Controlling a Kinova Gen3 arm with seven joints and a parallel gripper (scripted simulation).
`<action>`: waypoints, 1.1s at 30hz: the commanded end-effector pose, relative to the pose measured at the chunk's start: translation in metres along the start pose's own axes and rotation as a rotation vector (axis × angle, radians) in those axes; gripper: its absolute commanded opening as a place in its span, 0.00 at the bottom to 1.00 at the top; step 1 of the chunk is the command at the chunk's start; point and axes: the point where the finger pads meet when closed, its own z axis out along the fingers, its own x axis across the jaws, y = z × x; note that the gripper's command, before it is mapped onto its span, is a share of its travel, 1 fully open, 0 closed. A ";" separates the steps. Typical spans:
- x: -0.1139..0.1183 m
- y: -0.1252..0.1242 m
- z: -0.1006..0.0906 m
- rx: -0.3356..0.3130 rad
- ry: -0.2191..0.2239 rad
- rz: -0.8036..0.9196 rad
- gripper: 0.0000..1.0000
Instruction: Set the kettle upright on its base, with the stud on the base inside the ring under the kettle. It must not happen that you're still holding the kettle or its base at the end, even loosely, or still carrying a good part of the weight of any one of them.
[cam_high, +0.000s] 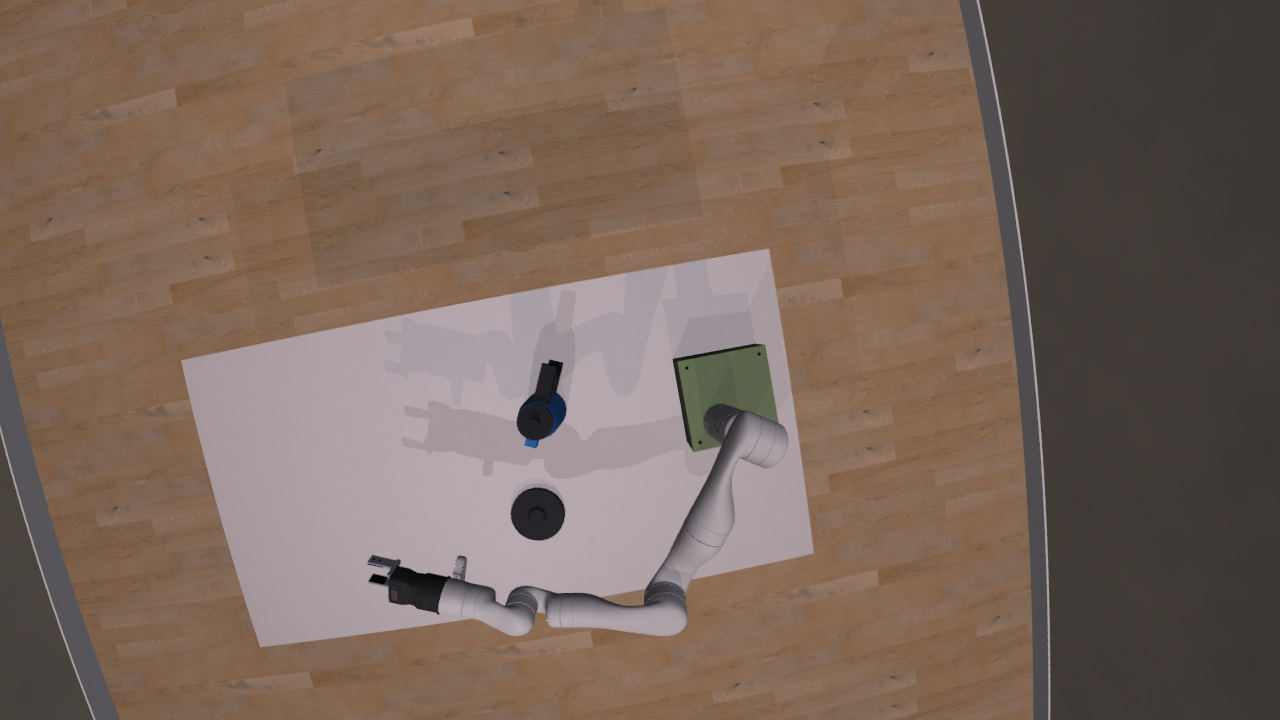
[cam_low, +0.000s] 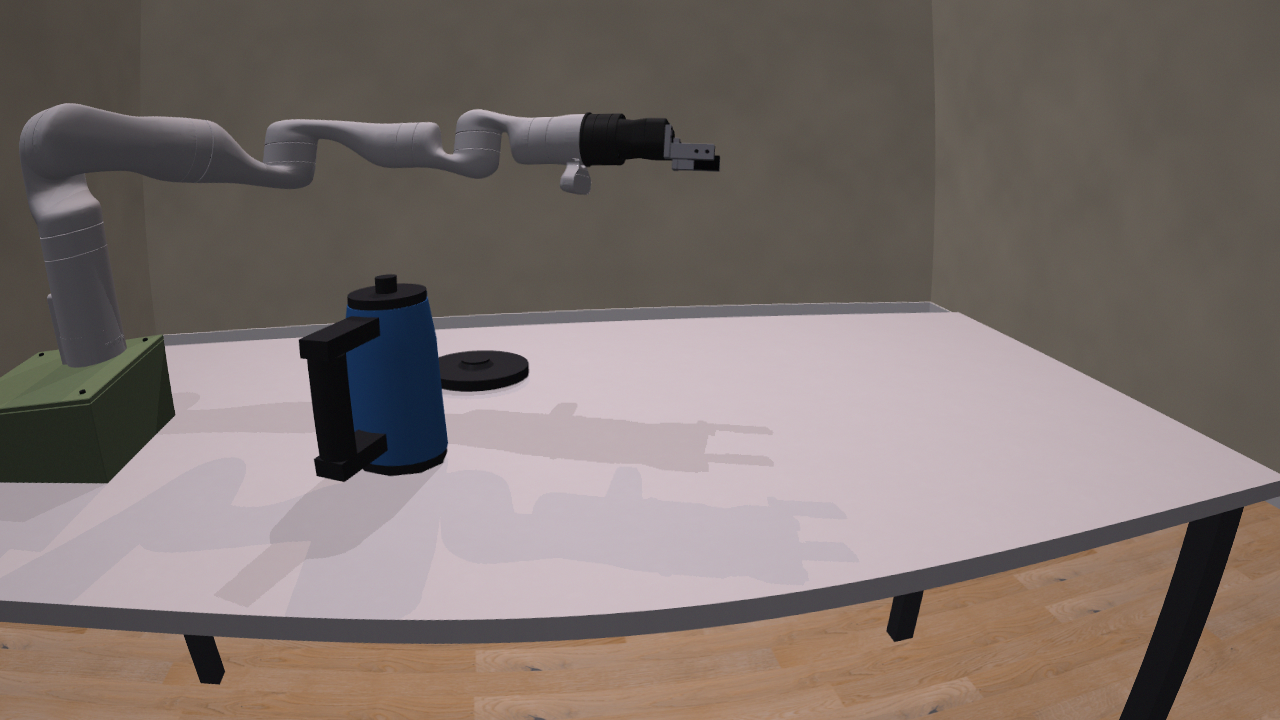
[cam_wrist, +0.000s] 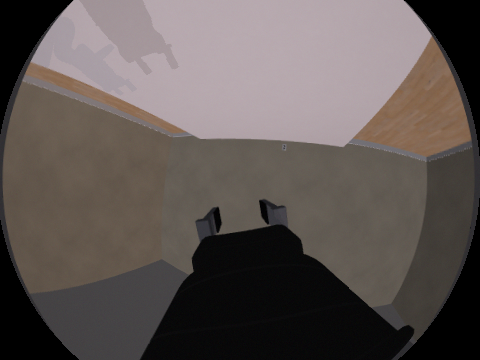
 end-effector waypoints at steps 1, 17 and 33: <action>0.000 0.002 0.000 -0.002 -0.001 0.002 1.00; -0.003 0.003 0.000 0.000 -0.005 0.008 1.00; -0.015 0.011 0.001 0.006 -0.028 0.040 1.00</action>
